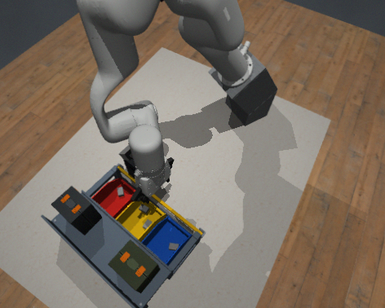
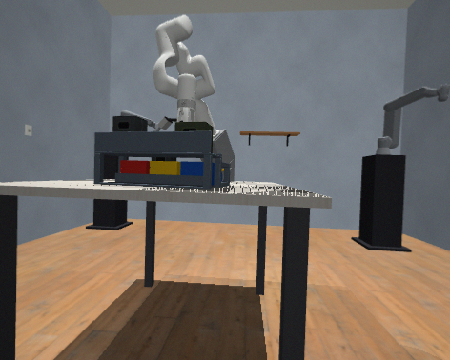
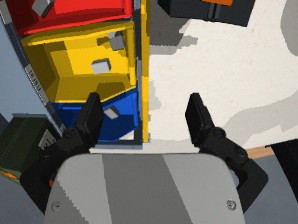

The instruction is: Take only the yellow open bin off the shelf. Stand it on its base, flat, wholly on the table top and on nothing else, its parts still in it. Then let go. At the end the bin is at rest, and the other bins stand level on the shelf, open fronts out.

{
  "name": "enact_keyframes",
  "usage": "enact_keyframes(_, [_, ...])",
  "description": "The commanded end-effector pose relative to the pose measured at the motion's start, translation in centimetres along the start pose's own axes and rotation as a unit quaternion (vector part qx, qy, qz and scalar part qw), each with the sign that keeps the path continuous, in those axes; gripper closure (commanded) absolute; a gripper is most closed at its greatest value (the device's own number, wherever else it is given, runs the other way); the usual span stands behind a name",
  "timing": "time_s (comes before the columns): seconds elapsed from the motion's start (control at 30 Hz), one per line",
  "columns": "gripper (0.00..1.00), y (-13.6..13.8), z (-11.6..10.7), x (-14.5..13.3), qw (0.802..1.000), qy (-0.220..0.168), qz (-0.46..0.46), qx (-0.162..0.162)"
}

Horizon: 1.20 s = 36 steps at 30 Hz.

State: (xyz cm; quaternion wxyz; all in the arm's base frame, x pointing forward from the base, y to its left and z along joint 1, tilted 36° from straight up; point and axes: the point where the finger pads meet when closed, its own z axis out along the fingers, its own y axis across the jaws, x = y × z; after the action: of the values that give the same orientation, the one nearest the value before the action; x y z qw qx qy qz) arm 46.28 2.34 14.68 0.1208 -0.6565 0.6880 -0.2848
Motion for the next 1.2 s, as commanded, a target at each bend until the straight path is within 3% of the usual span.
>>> enact_keyframes(0.0, [0.00, -0.06, -0.07, -0.01, 1.000, 0.000, 0.000, 0.000])
enact_keyframes(1.17, [0.00, -0.09, -0.84, -0.01, 1.000, 0.000, 0.000, 0.000])
